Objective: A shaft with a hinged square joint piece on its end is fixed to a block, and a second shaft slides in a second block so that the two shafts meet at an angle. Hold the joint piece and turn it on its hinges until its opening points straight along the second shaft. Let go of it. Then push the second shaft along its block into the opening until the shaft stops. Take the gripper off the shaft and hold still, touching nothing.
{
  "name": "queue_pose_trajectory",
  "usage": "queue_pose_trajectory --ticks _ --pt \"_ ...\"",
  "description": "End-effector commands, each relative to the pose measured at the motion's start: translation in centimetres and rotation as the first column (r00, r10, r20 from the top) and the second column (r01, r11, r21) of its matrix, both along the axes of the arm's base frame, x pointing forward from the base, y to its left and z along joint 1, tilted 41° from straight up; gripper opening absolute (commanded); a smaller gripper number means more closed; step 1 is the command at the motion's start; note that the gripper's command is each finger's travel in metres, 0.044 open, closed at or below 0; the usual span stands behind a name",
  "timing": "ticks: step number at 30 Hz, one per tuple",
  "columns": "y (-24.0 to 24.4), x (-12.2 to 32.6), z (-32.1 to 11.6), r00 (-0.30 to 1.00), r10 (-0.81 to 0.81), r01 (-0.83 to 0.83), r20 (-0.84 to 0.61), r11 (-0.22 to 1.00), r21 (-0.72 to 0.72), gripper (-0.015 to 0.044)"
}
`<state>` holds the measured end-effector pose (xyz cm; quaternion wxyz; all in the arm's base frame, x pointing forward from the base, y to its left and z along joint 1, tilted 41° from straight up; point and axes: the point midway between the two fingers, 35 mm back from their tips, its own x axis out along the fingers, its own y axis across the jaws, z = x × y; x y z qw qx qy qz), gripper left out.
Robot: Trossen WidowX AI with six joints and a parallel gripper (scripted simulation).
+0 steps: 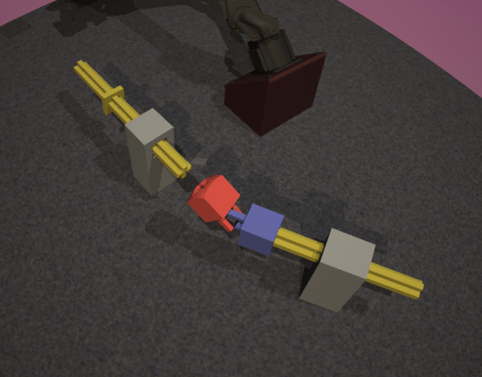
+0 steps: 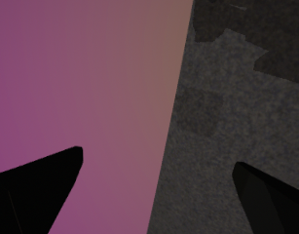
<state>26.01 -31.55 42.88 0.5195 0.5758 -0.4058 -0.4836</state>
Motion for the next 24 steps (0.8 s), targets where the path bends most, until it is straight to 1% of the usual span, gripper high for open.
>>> queue_pose_trajectory --ticks 1,7,14,19,24 --pt "1.3 2.3 -1.7 0.993 0.081 -0.078 -0.090 0.996 0.031 0.0440" --pt "3.6 6.0 -4.7 0.950 0.206 -0.188 -0.235 0.977 0.097 0.0440" --pt "6.9 9.7 -8.1 0.858 0.344 -0.298 -0.381 0.938 0.176 0.0440" --pt "9.6 11.7 -10.3 0.774 0.429 -0.362 -0.466 0.903 0.230 0.0440" --pt "12.5 13.6 -13.0 0.655 0.512 -0.421 -0.556 0.858 0.294 0.0440"
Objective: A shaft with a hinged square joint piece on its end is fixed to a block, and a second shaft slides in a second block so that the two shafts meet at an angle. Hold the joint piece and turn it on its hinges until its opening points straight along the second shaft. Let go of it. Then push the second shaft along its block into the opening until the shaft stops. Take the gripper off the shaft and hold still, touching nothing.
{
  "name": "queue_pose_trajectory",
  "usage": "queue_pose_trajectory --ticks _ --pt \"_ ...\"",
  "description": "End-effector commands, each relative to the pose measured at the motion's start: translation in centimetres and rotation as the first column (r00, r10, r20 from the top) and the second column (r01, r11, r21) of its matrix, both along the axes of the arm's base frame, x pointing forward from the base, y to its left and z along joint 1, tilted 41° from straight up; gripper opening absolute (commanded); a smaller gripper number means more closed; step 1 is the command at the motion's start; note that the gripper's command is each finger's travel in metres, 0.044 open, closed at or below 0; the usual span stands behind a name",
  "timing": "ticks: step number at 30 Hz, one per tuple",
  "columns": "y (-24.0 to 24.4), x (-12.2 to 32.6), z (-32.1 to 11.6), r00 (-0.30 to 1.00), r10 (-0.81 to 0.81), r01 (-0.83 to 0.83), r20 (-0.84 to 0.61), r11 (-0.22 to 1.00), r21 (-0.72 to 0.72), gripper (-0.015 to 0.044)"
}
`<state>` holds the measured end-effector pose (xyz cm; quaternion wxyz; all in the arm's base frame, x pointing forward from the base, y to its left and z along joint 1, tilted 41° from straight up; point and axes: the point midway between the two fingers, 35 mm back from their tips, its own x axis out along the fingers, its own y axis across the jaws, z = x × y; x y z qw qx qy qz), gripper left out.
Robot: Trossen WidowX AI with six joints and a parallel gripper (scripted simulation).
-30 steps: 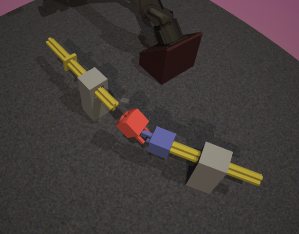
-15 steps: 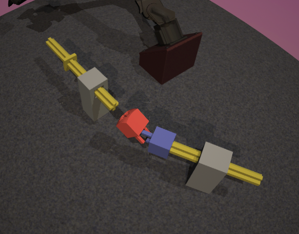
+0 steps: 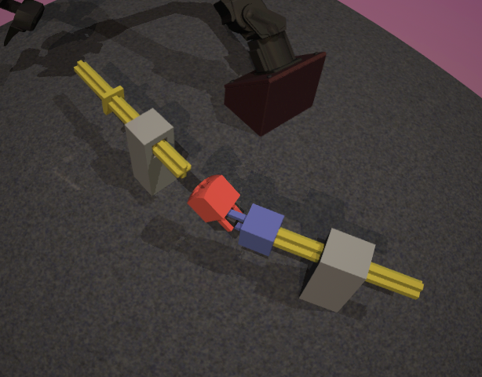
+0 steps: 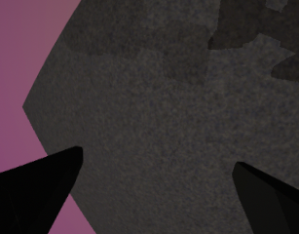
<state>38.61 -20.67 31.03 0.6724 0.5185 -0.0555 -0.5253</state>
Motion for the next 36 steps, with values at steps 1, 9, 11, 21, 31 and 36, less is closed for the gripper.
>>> queue_pose_trajectory --ticks 1,9,11,21,31,36 --pt "2.2 1.3 -1.6 0.993 0.082 -0.082 -0.089 0.997 0.011 0.0440" --pt "7.4 3.2 -5.6 0.923 0.250 -0.247 -0.294 0.968 0.051 0.0440" --pt "8.7 3.4 -6.6 0.894 0.290 -0.286 -0.342 0.956 0.064 0.0440" --pt "15.3 3.9 -11.0 0.691 0.462 -0.468 -0.556 0.872 0.143 0.0440" --pt "21.8 2.8 -14.9 0.413 0.566 -0.609 -0.714 0.754 0.245 0.0440" --pt "24.7 1.6 -16.7 0.254 0.579 -0.657 -0.775 0.691 0.301 0.0440"
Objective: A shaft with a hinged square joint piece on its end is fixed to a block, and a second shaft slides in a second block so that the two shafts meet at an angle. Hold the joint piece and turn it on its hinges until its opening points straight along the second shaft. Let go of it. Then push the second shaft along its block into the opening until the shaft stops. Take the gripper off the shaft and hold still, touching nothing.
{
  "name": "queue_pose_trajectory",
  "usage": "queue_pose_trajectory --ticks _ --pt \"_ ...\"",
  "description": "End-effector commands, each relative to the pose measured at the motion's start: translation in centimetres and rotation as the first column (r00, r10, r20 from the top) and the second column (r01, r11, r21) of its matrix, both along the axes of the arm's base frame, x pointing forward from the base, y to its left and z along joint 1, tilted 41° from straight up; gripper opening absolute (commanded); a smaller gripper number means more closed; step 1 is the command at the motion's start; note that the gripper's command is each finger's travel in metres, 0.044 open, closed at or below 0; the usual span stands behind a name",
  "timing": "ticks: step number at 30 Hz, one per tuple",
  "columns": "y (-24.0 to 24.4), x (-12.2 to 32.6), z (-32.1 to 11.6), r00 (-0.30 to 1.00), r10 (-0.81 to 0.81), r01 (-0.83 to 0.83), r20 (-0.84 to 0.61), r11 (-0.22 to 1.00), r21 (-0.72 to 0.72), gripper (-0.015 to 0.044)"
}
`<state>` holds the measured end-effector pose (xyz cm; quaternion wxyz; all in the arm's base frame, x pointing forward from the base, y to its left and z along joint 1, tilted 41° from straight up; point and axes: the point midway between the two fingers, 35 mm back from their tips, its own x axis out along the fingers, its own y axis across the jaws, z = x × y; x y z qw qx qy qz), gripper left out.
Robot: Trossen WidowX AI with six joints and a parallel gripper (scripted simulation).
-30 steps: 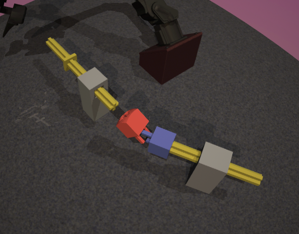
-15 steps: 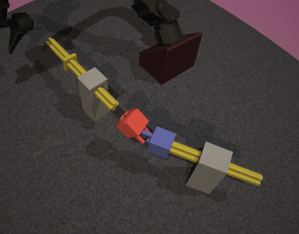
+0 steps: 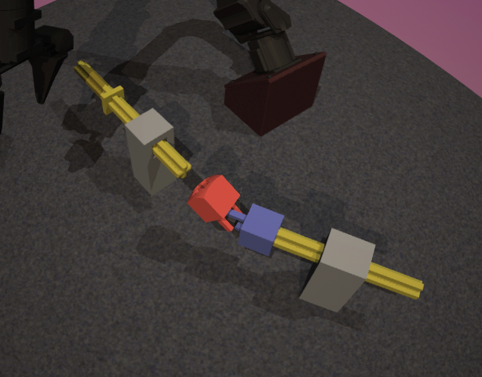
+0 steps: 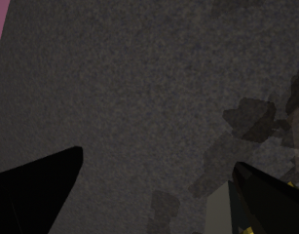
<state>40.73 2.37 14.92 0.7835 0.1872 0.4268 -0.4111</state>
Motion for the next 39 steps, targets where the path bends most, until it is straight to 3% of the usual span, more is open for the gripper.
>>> queue_pose_trajectory --ticks 1,13,28,39 --pt "2.2 -0.7 -1.0 0.993 0.085 -0.086 -0.084 0.996 -0.015 0.0440" --pt "8.2 -4.7 -4.5 0.868 0.315 -0.360 -0.383 0.932 -0.050 0.0440" --pt "13.8 -11.0 -7.3 0.544 0.454 -0.654 -0.705 0.756 -0.018 0.0440" --pt "14.5 -12.1 -7.8 0.388 0.482 -0.751 -0.785 0.659 0.033 0.0440"
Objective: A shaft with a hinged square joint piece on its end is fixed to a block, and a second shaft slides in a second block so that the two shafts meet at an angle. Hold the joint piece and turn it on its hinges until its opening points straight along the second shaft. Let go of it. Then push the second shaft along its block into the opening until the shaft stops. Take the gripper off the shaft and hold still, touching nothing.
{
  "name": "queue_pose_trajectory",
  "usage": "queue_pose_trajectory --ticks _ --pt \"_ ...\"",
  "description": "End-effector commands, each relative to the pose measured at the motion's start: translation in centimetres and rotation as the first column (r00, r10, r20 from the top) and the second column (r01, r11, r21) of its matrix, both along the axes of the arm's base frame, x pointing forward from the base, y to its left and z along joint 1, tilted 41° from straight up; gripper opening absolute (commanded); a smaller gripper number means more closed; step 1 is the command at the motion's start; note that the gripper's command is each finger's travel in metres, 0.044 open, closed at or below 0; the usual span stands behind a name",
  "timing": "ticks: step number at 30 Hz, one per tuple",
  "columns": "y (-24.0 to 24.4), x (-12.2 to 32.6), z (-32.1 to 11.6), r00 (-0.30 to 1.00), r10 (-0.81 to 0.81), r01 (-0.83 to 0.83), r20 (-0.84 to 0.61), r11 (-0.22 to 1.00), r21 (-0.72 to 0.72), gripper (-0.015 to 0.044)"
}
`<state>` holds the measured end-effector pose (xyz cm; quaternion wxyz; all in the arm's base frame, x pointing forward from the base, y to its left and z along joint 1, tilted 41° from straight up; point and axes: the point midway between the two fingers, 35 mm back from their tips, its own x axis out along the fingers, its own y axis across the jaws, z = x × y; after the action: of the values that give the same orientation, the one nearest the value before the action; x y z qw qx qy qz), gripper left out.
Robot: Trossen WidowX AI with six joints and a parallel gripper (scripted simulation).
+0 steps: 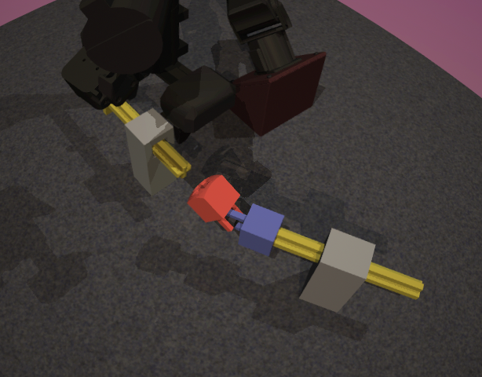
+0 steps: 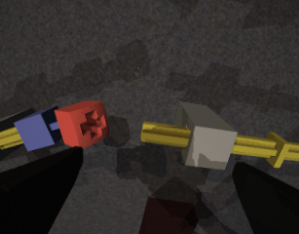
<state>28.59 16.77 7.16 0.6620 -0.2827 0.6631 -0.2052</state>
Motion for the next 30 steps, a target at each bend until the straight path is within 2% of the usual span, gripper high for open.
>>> queue_pose_trajectory --ticks 1,15,30 --pt "0.1 0.0 0.0 0.996 0.073 -0.074 -0.056 0.997 -0.011 0.0440" --pt "-0.1 0.0 -0.6 0.862 0.376 -0.403 -0.339 0.915 -0.008 0.0440" --pt "-0.3 -0.1 -1.1 0.539 0.585 -0.677 -0.606 0.729 0.101 0.0440"
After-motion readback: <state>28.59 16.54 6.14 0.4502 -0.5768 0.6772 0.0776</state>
